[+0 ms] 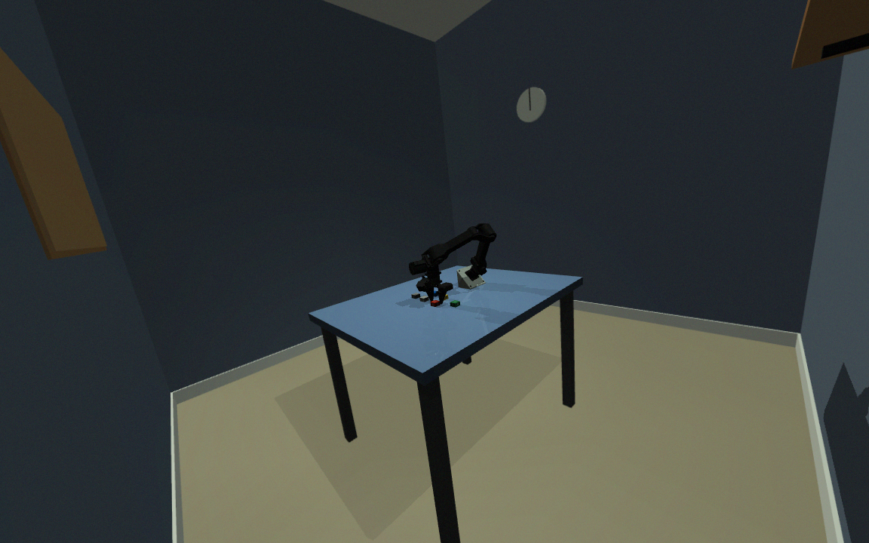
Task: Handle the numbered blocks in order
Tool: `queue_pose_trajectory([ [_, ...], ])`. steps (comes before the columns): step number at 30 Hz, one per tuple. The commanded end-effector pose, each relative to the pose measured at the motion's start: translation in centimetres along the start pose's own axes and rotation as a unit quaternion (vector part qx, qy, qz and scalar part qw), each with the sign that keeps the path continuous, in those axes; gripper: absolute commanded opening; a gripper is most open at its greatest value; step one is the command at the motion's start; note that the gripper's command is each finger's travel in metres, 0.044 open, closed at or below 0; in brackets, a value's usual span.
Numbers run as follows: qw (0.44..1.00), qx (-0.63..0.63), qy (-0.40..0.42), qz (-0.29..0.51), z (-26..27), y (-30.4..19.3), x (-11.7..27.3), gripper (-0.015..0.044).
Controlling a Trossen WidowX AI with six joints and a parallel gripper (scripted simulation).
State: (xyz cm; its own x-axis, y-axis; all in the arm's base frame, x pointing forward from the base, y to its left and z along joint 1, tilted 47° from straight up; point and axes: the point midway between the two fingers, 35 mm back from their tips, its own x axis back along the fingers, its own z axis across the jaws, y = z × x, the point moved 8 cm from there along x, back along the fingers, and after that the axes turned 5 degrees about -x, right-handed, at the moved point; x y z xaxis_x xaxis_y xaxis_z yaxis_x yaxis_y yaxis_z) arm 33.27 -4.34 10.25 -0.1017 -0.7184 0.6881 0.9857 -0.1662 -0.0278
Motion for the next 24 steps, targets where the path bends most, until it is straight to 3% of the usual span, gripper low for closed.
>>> queue_pose_trajectory([
  [1, 1.0, -0.004, 0.002, 0.001, 0.0, -0.1, -0.1, 0.0382],
  [10, 1.0, -0.004, 0.001, 0.001, -0.1, -0.1, 3.5, 0.04],
  [12, 1.0, -0.004, 0.001, 0.0, -0.1, 0.1, 4.4, 0.0348],
  [17, 1.0, -0.005, 0.0, 0.001, -0.1, 0.1, 10.7, 0.0216],
  [20, 1.0, -0.004, 0.0, 0.001, -0.1, 0.0, 11.6, 0.0137],
  [24, 1.0, -0.004, 0.0, 0.001, -0.1, 0.0, 11.6, 0.012],
])
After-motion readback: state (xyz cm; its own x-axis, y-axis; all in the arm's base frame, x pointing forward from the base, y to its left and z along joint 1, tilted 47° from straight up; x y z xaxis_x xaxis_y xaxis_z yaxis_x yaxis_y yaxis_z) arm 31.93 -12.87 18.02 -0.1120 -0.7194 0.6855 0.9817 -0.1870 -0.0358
